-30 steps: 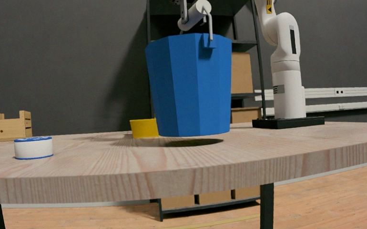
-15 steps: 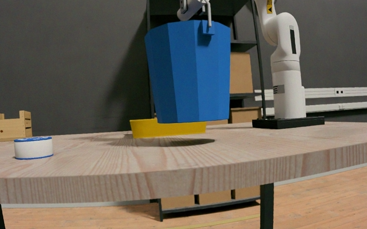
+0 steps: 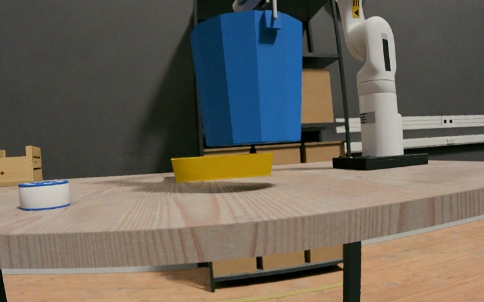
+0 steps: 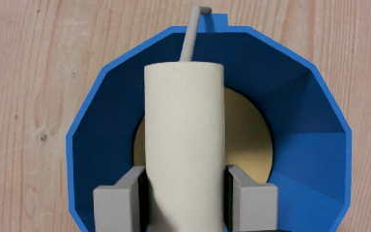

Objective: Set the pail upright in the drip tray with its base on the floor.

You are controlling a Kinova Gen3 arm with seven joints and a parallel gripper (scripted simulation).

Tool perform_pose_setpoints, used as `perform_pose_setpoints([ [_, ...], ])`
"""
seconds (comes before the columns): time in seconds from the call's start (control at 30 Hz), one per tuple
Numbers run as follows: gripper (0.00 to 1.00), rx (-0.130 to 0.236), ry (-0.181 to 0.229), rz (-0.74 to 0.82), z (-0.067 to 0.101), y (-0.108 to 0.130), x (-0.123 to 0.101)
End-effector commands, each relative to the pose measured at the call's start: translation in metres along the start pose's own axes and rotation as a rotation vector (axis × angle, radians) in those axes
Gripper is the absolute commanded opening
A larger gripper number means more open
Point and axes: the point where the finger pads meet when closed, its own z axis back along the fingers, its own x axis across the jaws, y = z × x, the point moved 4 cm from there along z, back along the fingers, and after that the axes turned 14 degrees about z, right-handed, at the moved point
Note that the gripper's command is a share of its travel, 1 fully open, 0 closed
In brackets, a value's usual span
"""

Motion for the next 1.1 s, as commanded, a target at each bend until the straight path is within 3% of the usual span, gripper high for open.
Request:
perform_pose_setpoints([
  [0.0,0.00,0.004,-0.012,0.005,0.009,0.001,0.001],
  [0.47,0.00,0.003,-0.012,0.005,0.022,0.001,0.001],
  [1.07,0.00,0.004,-0.012,0.005,0.024,0.001,0.001],
])
